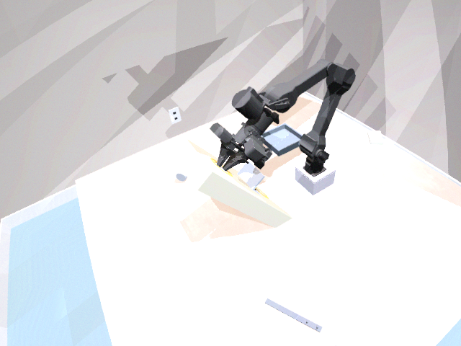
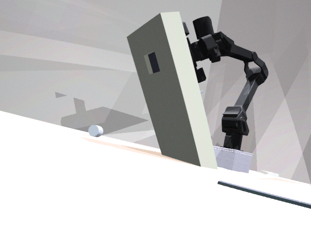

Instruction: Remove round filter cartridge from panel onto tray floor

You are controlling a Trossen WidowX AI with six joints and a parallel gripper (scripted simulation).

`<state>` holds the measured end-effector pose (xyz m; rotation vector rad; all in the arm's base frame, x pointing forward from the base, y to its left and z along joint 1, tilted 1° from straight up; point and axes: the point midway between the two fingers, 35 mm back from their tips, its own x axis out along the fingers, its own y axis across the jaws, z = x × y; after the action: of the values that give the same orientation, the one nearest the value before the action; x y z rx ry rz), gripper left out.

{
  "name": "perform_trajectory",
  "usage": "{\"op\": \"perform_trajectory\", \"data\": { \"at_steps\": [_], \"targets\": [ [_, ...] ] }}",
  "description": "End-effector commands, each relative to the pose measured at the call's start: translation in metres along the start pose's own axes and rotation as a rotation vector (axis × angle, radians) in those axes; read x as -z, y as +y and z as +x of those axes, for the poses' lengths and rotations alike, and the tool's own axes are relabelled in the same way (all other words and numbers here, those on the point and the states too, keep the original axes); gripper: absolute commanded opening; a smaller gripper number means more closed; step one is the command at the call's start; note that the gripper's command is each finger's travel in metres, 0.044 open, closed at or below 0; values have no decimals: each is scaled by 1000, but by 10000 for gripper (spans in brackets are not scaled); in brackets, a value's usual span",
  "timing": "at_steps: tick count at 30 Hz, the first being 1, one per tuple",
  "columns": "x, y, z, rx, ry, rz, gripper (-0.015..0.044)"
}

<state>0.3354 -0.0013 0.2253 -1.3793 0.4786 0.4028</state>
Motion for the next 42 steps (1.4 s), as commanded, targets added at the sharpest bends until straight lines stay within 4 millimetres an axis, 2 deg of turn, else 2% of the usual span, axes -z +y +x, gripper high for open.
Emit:
{"op": "perform_trajectory", "data": {
  "at_steps": [1, 16, 22, 42],
  "targets": [
    [1, -1, 2, 5, 6, -37, 0],
    [1, 0, -72, -1, 7, 43, 0],
    [1, 2, -73, -1, 7, 44, 0],
    [11, 68, -65, -4, 7, 44, 0]
  ]
}}
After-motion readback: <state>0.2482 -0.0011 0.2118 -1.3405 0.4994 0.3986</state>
